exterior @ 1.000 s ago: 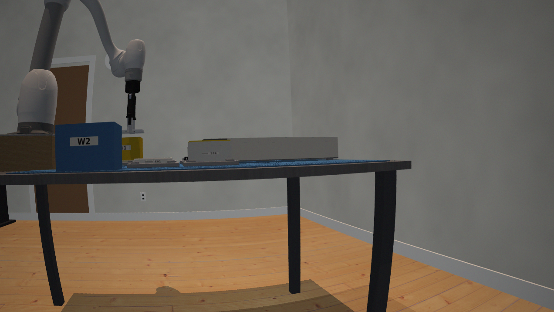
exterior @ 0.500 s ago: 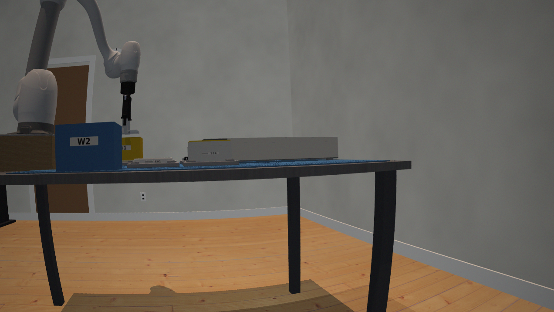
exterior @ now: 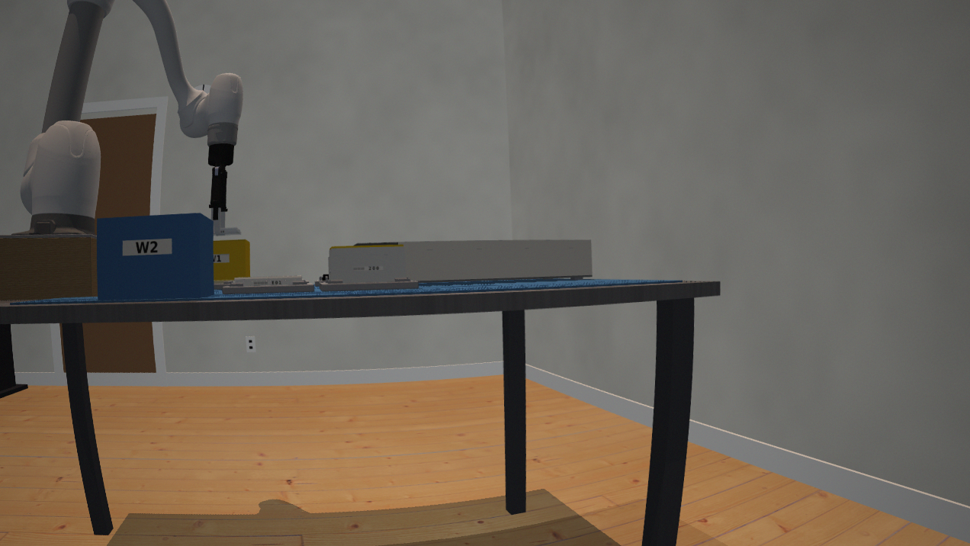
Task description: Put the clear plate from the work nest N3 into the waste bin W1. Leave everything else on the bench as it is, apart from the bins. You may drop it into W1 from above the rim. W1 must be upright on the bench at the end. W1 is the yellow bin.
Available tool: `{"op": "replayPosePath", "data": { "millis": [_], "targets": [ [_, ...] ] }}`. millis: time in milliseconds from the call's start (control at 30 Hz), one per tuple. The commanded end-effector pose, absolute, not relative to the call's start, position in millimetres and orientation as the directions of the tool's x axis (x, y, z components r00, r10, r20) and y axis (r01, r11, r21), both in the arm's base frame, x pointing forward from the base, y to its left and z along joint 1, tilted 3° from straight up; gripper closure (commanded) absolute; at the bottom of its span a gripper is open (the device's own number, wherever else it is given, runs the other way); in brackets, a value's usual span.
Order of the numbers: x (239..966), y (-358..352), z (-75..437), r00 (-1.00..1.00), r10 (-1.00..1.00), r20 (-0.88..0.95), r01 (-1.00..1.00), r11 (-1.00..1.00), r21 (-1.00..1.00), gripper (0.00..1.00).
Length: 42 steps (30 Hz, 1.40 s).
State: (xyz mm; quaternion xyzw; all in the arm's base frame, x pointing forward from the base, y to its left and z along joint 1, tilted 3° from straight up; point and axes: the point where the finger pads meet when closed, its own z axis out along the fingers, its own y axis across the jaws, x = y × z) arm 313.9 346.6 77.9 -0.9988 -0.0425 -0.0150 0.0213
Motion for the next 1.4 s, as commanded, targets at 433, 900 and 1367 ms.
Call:
{"op": "replayPosePath", "data": {
  "millis": [433,900,1367],
  "targets": [
    [314,347,71,0.996,0.084,0.032,0.086,-0.995,-0.042,0.9],
    [314,348,55,0.996,0.084,0.032,0.086,-0.995,-0.042,0.9],
    [315,348,38,0.996,0.084,0.032,0.086,-0.995,-0.042,0.9]
  ]
}}
